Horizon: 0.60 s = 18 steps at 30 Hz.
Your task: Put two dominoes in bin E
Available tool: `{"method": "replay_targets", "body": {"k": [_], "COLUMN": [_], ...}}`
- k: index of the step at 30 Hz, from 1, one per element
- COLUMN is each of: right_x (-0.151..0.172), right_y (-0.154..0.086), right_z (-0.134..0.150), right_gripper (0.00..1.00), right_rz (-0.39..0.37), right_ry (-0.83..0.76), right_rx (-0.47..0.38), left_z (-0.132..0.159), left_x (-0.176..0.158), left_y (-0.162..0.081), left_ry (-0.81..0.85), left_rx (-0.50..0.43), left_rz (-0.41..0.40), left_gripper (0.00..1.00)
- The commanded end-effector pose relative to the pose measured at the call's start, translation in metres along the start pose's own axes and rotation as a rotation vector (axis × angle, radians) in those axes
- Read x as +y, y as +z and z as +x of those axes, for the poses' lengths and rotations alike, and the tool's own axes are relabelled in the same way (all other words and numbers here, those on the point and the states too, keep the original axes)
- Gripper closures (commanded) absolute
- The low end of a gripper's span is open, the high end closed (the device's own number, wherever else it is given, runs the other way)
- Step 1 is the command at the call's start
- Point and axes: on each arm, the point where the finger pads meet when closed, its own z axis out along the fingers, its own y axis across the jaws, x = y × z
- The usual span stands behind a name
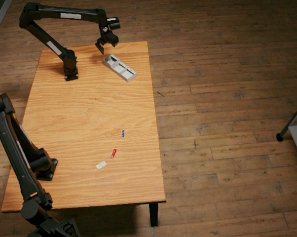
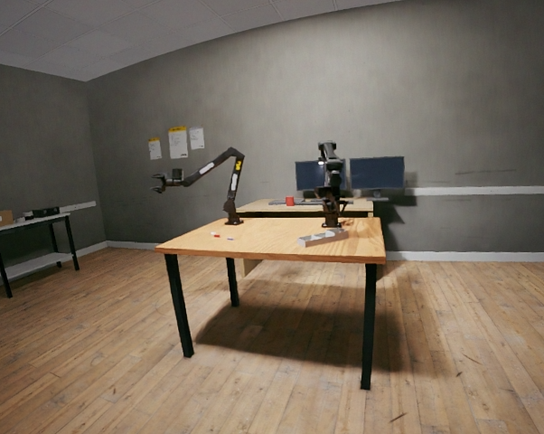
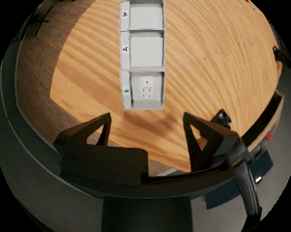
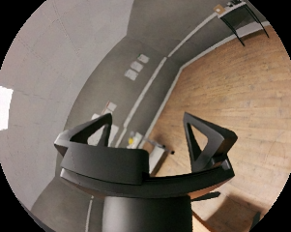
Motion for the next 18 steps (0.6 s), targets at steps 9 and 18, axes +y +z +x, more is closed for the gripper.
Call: {"method": "replay_targets", "body": {"k": [9,18], "right_x": [0.006,0.006], "right_y": [0.001,0.001], "right_z": [-0.01,-0.01], "right_gripper": [0.0,0.0], "right_rz": [-0.01,-0.01], "right_ry": [-0.01,-0.01], "right_rx": [-0.016,-0.016], "left_z": [-0.009,-0.008], "left_x": [0.015,0.013], "left_y": [-0.059,-0.097], "left_ry": [-0.005,-0.005], "left_rx": [-0.024,-0.027], "left_rz": [-0.044,-0.049], "left_gripper": [0.0,0.0]}}
